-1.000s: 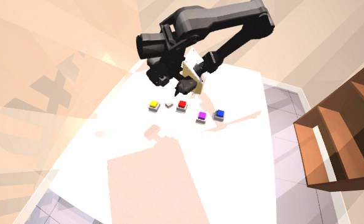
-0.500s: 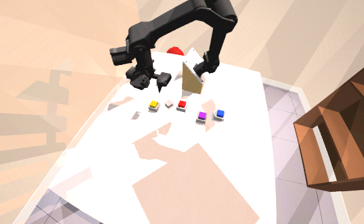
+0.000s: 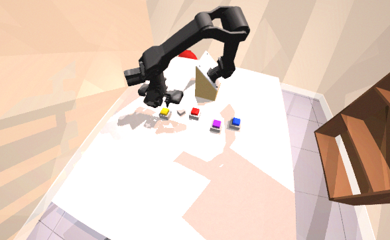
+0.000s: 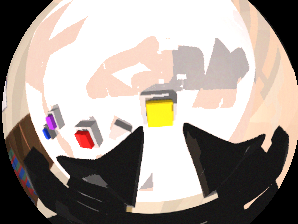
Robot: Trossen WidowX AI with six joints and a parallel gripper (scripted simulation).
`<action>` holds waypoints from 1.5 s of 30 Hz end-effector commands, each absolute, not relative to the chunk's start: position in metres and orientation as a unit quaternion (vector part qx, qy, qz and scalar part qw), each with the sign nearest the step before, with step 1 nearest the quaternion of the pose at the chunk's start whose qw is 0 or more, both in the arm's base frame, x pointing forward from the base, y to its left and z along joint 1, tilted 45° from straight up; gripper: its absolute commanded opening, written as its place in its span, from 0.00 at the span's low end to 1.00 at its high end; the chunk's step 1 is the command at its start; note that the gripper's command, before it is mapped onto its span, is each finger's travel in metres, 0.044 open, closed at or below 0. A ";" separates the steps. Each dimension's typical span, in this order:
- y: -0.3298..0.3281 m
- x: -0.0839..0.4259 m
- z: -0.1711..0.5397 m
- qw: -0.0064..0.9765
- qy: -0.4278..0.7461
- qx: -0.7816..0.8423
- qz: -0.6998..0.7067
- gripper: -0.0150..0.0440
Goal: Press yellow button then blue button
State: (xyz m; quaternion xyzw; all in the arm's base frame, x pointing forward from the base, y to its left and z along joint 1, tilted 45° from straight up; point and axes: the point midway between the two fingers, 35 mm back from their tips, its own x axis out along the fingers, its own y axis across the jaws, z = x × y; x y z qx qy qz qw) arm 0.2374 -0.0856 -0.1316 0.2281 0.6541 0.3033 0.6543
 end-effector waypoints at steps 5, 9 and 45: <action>-0.084 0.238 -0.133 0.655 0.653 0.230 0.303 0.29; -0.084 0.238 -0.133 0.655 0.653 0.230 0.303 0.29; -0.060 0.237 -0.156 0.655 0.652 0.230 0.304 0.29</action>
